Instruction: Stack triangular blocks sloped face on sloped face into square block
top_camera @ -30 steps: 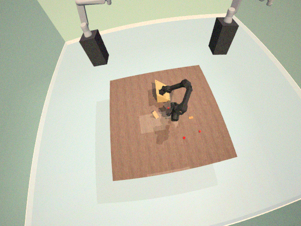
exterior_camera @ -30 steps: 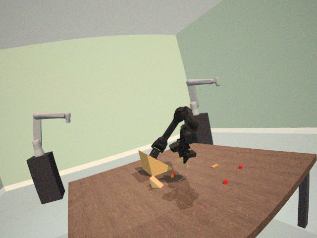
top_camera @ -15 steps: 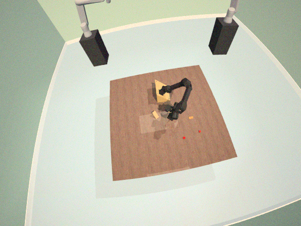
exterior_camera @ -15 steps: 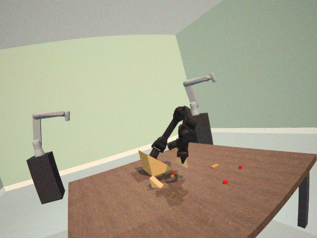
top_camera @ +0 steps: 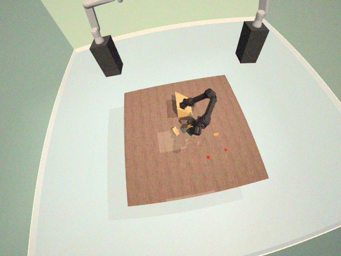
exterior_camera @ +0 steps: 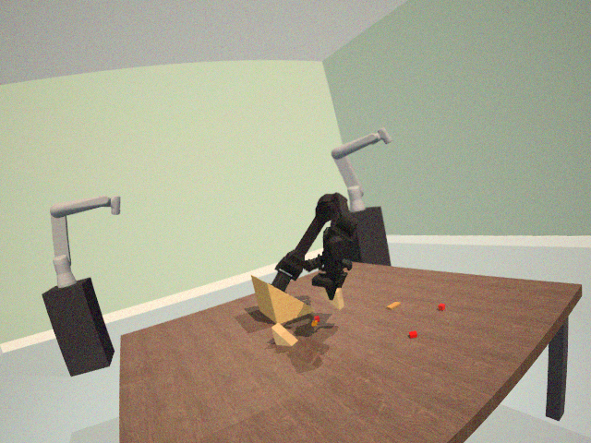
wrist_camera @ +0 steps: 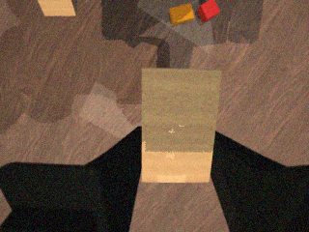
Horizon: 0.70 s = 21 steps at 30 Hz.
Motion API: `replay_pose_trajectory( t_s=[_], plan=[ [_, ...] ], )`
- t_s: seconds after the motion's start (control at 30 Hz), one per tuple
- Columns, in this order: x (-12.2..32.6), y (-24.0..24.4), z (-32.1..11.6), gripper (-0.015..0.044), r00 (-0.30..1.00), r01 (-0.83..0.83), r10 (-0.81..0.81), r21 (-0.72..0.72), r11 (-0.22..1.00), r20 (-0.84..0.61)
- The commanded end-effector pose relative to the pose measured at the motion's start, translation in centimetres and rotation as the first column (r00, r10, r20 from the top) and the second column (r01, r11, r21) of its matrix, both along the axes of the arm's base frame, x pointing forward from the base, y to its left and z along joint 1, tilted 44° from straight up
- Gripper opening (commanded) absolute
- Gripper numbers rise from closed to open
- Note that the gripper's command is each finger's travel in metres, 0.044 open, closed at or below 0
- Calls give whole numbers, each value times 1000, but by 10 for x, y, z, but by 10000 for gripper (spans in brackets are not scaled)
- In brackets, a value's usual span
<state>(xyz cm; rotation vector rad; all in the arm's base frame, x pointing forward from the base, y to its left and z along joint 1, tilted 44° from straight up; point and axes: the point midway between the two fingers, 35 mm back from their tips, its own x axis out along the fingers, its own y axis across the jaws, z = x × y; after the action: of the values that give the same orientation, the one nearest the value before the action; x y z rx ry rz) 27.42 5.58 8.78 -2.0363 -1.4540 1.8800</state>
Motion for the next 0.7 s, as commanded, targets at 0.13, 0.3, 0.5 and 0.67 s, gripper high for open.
replay_pose_trajectory(
  t_s=[0.13, 0.3, 0.5, 0.67],
  plan=[
    [4, -14, -5, 0, 1000, 25, -25, -5, 1000, -10],
    [11, -35, -13, 0, 1000, 27, -27, -11, 1000, -8],
    [16, -62, -23, 0, 1000, 28, -28, -16, 999, -8],
    [18, -84, -32, 0, 1000, 27, -27, -16, 1000, -8]
  ],
)
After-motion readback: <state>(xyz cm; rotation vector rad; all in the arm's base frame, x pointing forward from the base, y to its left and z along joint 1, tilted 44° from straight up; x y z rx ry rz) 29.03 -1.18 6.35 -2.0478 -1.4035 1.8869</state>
